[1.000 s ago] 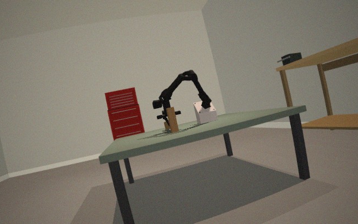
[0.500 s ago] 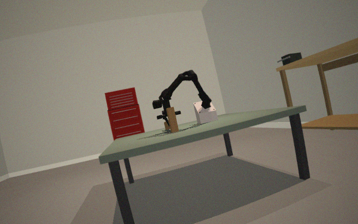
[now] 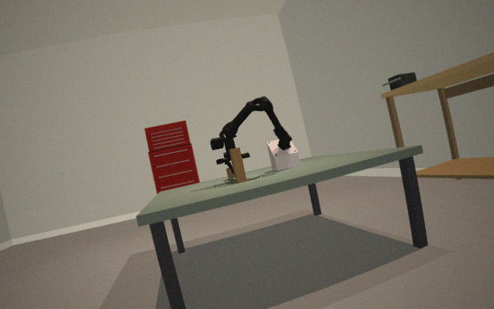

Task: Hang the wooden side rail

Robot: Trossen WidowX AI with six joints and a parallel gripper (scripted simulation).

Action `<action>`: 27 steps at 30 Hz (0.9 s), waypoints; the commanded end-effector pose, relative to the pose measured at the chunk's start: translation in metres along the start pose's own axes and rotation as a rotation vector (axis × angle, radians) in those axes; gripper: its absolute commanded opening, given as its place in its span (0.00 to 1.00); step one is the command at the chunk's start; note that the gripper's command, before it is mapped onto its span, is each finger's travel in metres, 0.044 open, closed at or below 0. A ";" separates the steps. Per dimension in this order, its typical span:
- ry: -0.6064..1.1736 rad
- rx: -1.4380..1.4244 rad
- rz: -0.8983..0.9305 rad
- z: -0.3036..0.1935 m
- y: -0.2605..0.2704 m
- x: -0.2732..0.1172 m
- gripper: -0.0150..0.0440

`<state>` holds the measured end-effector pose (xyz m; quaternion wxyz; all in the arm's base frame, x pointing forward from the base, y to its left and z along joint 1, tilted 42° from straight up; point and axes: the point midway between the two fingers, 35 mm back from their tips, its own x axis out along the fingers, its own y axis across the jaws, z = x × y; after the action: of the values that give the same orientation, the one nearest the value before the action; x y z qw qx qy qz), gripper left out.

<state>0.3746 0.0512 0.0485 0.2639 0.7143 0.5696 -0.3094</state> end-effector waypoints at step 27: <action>0.000 0.003 0.010 -0.004 0.001 -0.002 0.25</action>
<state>0.3744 0.0536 0.0497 0.2651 0.7146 0.5688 -0.3091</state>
